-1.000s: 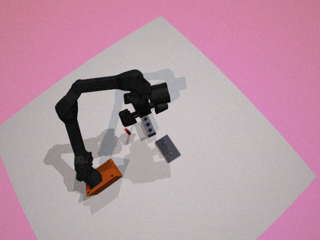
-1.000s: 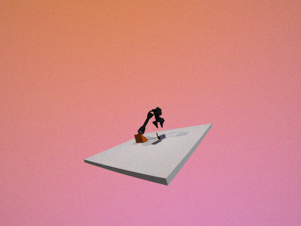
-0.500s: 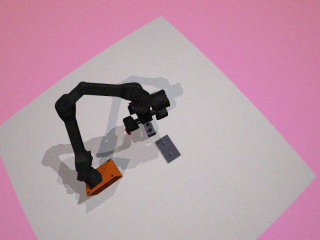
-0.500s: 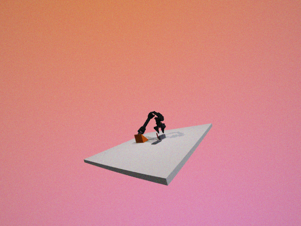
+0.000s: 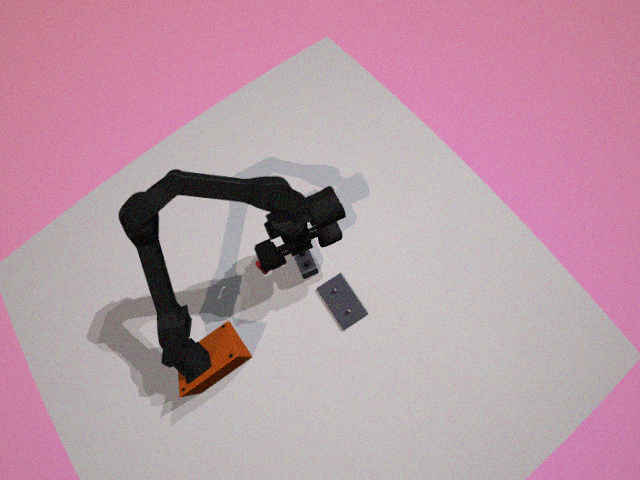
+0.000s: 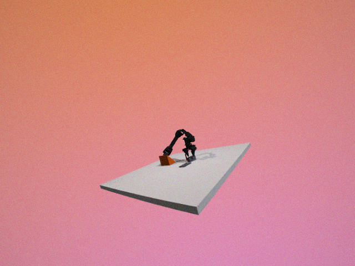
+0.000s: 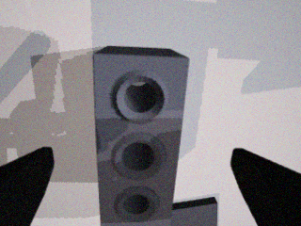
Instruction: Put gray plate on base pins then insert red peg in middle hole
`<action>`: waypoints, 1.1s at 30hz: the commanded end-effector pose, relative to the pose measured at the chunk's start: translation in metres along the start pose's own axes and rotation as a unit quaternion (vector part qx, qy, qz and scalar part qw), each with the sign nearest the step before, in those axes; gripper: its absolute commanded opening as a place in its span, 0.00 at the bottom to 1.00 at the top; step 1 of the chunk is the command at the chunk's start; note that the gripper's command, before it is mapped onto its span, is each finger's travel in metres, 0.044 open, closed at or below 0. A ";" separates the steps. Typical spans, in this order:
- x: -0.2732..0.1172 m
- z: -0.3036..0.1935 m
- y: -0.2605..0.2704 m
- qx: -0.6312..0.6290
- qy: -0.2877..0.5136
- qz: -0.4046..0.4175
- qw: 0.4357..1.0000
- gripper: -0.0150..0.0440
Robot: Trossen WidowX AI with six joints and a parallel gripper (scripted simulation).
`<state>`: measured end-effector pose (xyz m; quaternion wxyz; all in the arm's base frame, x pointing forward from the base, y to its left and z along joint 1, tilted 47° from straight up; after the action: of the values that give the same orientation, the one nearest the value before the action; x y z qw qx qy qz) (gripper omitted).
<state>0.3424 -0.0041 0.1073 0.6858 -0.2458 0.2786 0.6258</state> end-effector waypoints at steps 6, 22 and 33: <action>0.015 0.000 0.001 0.004 -0.003 0.002 1.000 1.00; 0.041 0.000 0.003 0.004 -0.004 0.002 1.000 1.00; 0.043 0.000 0.003 0.004 -0.005 0.002 1.000 0.64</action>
<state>0.3423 0.0270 0.0785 0.6855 -0.2433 0.2783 0.6272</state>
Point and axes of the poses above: the point midway between the two fingers, 35 mm back from their tips, its own x axis out along the fingers, its own y axis across the jaws, z = x × y, the point moved 6 cm from there along -x, back along the fingers, and after that the axes turned 10 degrees about -x, right-handed, at the moved point
